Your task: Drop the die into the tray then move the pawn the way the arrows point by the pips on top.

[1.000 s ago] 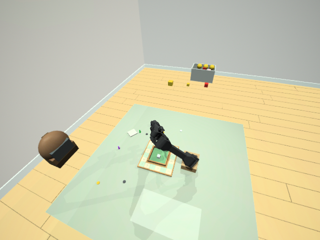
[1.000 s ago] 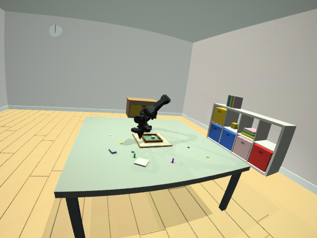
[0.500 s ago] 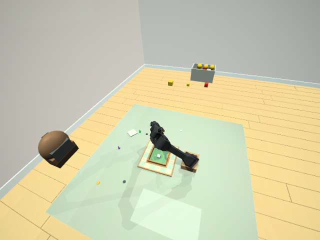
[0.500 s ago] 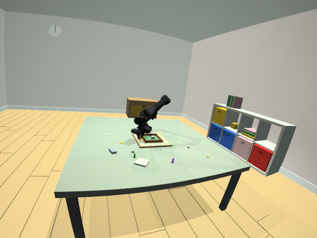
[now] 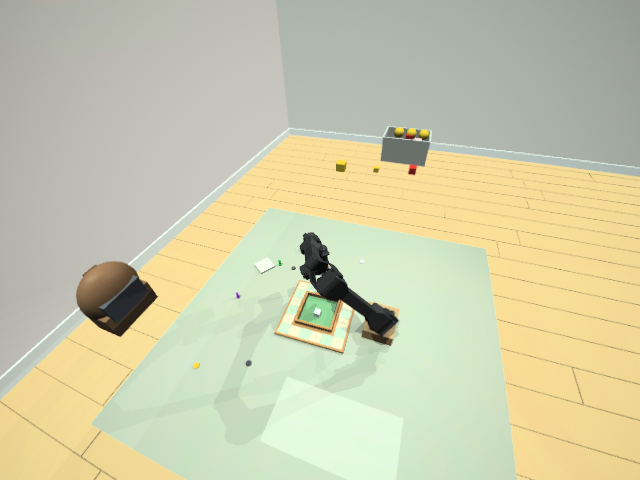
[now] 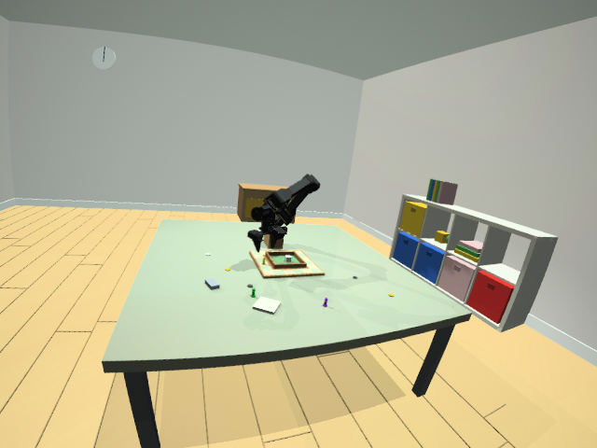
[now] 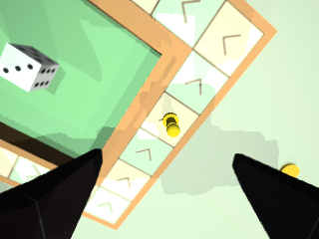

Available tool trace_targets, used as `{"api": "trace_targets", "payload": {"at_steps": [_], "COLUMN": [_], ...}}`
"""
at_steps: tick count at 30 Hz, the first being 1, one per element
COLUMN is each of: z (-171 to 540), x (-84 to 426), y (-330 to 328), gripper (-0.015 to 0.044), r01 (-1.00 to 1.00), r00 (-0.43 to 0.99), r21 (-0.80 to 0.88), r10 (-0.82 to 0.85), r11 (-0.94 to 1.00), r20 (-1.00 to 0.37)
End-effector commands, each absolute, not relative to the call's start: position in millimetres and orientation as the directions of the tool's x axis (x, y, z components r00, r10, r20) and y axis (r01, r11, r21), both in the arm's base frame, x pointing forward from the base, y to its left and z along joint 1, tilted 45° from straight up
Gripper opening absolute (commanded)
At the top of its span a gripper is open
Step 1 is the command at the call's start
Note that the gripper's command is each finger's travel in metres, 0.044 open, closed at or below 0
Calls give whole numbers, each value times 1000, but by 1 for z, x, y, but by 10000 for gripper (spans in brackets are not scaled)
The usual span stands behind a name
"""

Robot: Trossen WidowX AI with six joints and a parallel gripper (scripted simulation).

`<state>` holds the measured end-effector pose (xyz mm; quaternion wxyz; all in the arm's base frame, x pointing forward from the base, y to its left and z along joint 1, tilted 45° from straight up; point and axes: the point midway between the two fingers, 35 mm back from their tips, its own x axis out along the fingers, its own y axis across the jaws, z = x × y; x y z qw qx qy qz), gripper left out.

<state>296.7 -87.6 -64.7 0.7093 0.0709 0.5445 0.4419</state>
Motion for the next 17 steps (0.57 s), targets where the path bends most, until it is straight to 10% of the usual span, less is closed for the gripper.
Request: {"api": "trace_targets", "payload": {"at_steps": [1,11,17], "z": [-28,56,31], "x": [272,175,210], "y": [-94,-69,-84], "gripper": [440,440,440], "r01": [-445,-30,-176], "r00": [21,15,20], "r21": [618,702,687], "r10": [698,702,701], "r11": [648,712,705], "r20": [-716,-712,-713]}}
